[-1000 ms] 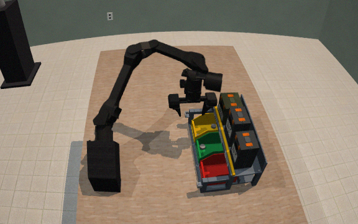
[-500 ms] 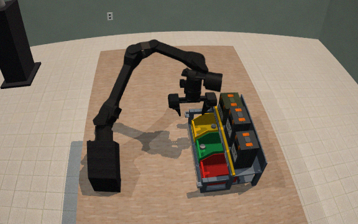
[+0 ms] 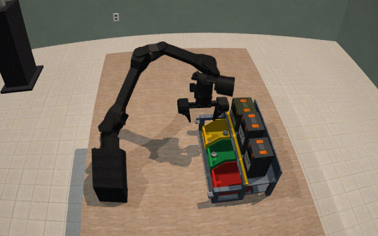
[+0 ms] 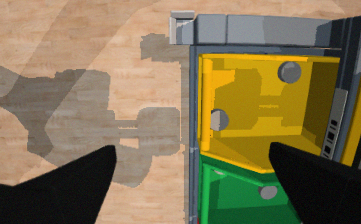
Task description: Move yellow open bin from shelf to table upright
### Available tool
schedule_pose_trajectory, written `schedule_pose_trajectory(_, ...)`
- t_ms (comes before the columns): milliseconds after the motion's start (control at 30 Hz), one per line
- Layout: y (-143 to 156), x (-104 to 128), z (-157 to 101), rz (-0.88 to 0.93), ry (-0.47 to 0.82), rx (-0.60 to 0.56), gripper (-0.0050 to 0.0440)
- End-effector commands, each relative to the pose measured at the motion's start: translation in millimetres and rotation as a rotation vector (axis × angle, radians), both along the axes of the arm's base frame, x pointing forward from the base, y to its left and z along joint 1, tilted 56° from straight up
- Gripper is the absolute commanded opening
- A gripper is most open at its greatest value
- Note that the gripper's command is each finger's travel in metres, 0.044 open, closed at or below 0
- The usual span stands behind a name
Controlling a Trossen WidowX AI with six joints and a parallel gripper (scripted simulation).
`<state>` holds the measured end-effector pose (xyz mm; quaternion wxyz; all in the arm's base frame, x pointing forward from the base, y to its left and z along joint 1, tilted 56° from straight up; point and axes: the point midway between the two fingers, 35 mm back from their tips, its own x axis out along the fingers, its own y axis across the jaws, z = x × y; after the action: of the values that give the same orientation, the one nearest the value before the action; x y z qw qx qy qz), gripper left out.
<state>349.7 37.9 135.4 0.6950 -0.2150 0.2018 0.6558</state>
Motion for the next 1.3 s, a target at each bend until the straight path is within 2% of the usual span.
schedule_pose_trajectory(0,-1.0,0.5,4.5,0.001,-0.016,-0.006,0.044)
schedule_pose_trajectory(133,-1.0,0.5,4.5,0.001,-0.016,-0.006,0.044)
schedule_pose_trajectory(300,44.8,4.1,-26.3,0.001,-0.016,-0.006,0.044)
schedule_pose_trajectory(1267,55.1,4.3,-31.5,0.001,-0.017,-0.004,0.044)
